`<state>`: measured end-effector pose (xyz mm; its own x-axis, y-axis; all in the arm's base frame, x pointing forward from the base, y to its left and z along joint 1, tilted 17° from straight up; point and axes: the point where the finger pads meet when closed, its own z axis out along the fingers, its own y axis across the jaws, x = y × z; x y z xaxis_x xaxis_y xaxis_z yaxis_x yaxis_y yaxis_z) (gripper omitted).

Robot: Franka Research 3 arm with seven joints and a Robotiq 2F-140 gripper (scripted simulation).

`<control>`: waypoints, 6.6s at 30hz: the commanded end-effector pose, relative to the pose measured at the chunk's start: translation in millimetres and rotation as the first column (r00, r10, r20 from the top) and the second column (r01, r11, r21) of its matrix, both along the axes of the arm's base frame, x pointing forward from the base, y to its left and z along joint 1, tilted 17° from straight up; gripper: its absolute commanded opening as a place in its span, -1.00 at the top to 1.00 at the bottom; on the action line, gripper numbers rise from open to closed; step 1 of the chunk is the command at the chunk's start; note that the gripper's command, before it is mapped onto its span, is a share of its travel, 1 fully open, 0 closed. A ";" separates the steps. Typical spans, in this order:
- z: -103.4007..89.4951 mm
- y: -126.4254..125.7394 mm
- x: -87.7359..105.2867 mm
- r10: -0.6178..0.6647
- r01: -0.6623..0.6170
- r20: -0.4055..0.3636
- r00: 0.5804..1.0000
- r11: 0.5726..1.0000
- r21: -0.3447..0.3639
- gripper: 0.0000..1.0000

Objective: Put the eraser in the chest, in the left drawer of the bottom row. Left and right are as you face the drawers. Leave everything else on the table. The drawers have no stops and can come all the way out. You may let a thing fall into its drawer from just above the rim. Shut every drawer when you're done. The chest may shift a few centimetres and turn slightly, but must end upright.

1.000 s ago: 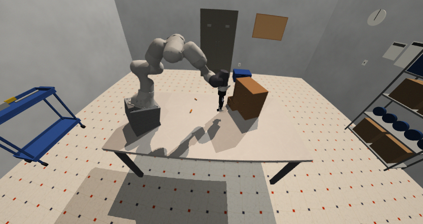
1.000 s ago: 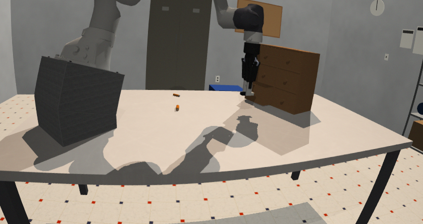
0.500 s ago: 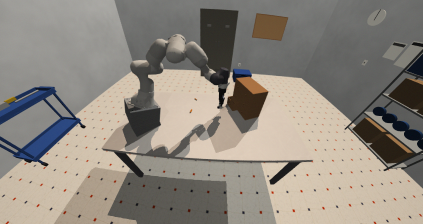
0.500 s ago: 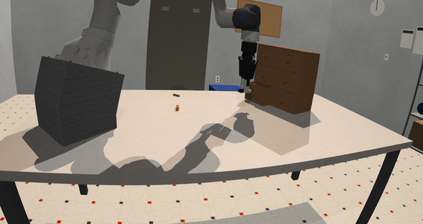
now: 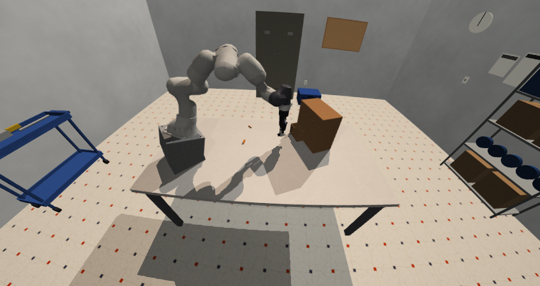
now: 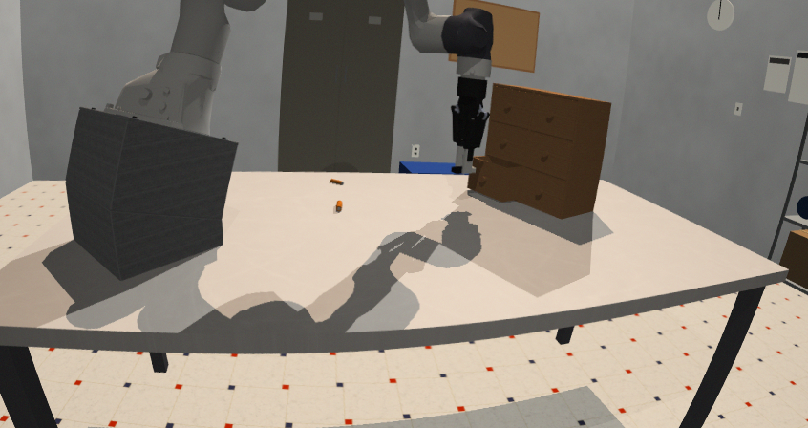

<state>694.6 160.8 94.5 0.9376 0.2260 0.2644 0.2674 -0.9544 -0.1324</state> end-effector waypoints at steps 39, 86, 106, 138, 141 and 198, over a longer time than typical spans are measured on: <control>7.4 20.7 -0.3 0.058 -0.057 0.012 0.998 0.998 -0.013 0.60; 40.6 12.6 -10.4 0.027 -0.037 0.205 0.978 0.998 0.044 0.60; 35.0 11.6 -14.6 -0.023 -0.025 0.411 0.911 0.994 0.111 0.60; 31.5 10.3 -20.7 -0.092 -0.034 0.618 0.781 0.981 0.190 0.60; 31.2 10.2 -21.1 -0.100 -0.036 0.637 0.765 0.980 0.198 0.60; 48.2 28.1 36.8 -0.118 -0.041 0.675 0.728 0.976 0.214 0.60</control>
<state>727.0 187.8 149.3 0.4677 0.0701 0.8811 0.3340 -0.9370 -0.1028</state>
